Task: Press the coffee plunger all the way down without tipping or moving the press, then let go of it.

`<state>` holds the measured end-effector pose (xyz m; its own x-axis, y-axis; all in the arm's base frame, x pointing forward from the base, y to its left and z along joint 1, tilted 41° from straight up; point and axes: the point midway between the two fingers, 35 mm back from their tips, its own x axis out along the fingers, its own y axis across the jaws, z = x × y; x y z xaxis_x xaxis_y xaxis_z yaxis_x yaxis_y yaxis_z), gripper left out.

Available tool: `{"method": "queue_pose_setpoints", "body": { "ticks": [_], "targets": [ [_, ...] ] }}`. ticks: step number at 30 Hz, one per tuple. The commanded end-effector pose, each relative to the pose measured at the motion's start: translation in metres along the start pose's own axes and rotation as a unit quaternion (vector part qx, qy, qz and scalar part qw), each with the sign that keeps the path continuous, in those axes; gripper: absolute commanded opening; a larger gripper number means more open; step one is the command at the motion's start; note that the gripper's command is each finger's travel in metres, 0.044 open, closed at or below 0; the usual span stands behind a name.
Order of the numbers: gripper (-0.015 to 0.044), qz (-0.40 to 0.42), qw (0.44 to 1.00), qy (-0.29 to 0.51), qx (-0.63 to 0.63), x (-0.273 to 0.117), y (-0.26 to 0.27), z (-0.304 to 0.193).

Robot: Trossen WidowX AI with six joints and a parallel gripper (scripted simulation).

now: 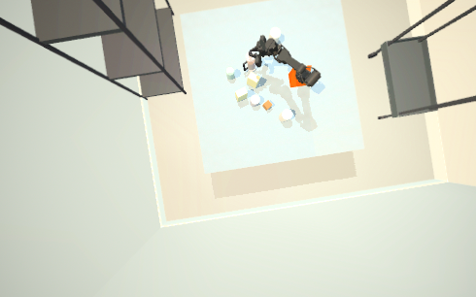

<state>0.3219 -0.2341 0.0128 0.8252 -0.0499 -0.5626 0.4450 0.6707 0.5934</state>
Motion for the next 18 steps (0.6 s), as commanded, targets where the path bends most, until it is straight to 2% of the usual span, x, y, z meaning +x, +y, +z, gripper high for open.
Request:
{"method": "queue_pose_setpoints", "body": {
  "ticks": [1,18],
  "targets": [
    [0.012,0.002,1.0,0.009,0.005,0.0027,0.0,-0.0047],
    [0.012,0.0,1.0,0.002,0.001,0.0012,-0.0004,-0.0001]
  ]
}}
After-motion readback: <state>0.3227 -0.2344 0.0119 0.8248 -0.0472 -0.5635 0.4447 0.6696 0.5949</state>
